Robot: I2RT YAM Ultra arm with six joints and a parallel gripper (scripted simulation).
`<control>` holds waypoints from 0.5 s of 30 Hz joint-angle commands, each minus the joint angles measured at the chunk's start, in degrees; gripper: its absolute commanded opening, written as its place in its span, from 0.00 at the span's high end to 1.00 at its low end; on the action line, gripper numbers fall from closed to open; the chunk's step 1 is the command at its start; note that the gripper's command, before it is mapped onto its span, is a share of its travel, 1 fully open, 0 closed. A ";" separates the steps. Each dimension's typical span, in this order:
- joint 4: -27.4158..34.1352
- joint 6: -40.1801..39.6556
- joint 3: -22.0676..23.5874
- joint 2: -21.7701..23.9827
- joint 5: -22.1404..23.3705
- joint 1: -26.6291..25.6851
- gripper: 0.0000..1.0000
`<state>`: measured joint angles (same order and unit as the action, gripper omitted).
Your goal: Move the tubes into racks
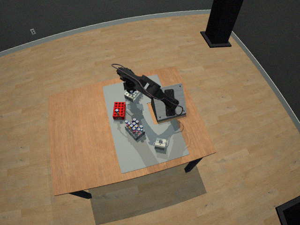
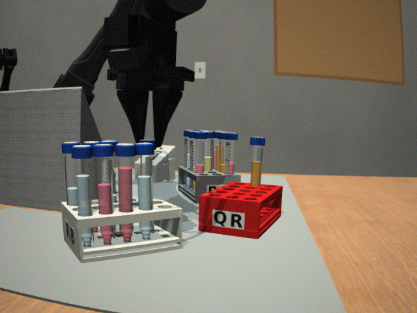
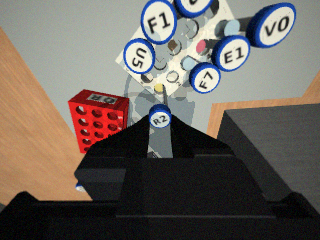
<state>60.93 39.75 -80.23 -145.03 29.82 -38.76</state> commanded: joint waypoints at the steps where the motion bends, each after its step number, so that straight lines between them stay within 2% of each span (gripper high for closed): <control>1: -0.47 0.06 -0.19 0.31 0.23 -0.24 0.76; 4: -0.47 0.06 -0.19 0.31 0.23 -0.24 0.76; 5: -0.47 0.06 -0.19 0.31 0.23 -0.24 0.70; 15: -0.47 0.06 -0.19 0.31 0.23 -0.24 0.70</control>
<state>60.93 39.75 -80.23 -145.03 29.85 -38.74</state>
